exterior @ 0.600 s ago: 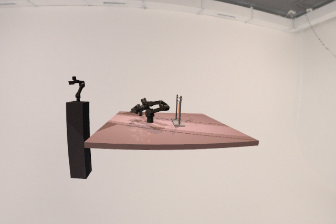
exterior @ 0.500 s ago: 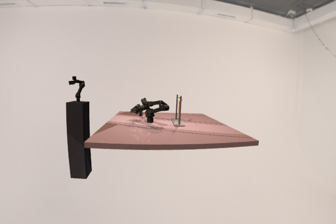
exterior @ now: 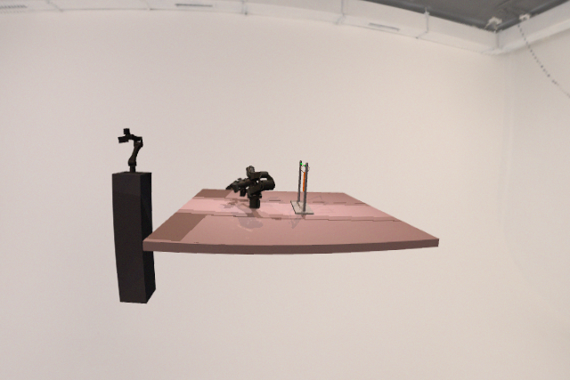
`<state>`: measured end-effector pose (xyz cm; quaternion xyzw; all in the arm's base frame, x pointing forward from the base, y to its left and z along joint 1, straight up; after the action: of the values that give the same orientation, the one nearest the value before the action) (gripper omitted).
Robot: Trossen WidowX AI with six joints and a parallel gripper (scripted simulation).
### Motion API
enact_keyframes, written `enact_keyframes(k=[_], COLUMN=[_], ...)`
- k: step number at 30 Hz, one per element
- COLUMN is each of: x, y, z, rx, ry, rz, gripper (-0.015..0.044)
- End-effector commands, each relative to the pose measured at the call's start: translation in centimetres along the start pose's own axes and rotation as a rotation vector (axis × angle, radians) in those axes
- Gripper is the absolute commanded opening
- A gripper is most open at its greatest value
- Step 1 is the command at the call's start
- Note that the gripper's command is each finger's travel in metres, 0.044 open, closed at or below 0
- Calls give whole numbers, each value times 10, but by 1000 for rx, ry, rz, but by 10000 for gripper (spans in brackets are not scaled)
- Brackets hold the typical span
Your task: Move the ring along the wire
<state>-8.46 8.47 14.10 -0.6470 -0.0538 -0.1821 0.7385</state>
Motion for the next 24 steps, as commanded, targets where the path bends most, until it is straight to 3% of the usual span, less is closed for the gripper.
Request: enact_keyframes(k=[1, 11, 24], x=[12, 45, 103], y=[3, 20, 43], z=[15, 42, 53], rx=[155, 447, 707], ry=[183, 525, 760], rz=[-73, -384, -1027], gripper=[160, 160, 160])
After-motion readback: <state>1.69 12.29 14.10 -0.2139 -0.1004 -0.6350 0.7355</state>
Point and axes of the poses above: the point midway between the two fingers, 35 mm back from their tips, its own x axis back along the fingers, its own z axis across the jaws, y = z × x, the point moved 8 cm from there along x, back along the fingers, and after that the axes turned 3 degrees about x, right-handed, at the moved point
